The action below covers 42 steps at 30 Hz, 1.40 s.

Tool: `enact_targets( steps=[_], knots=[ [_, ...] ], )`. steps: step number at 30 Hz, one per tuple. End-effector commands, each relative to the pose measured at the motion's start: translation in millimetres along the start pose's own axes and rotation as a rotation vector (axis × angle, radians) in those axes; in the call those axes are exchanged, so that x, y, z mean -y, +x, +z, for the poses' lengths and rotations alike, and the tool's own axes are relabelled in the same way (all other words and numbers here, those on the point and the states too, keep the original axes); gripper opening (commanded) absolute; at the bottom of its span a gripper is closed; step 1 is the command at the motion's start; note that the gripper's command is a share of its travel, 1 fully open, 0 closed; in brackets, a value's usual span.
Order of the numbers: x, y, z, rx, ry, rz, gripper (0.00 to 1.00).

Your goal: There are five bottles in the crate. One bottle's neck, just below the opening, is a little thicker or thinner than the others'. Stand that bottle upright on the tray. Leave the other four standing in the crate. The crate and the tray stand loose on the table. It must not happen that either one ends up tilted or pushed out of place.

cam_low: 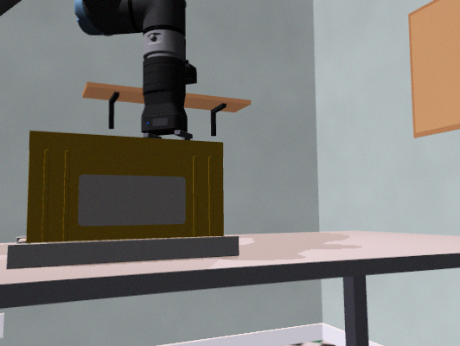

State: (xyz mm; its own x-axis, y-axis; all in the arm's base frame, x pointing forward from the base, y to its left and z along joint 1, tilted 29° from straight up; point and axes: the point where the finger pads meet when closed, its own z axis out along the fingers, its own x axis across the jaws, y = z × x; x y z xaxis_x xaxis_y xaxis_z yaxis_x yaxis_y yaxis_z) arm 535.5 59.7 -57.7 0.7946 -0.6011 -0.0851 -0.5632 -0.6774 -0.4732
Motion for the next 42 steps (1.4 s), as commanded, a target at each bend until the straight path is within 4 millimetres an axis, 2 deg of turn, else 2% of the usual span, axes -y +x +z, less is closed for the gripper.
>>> enact_targets(
  steps=[1, 33, 42],
  knots=[
    [0, 0, 0, -0.001, 0.0, 0.0, 1.0],
    [0, 0, -4, -0.001, 0.0, 0.0, 1.0],
    [0, 0, -23, -0.001, 0.0, 0.0, 1.0]
  ],
)
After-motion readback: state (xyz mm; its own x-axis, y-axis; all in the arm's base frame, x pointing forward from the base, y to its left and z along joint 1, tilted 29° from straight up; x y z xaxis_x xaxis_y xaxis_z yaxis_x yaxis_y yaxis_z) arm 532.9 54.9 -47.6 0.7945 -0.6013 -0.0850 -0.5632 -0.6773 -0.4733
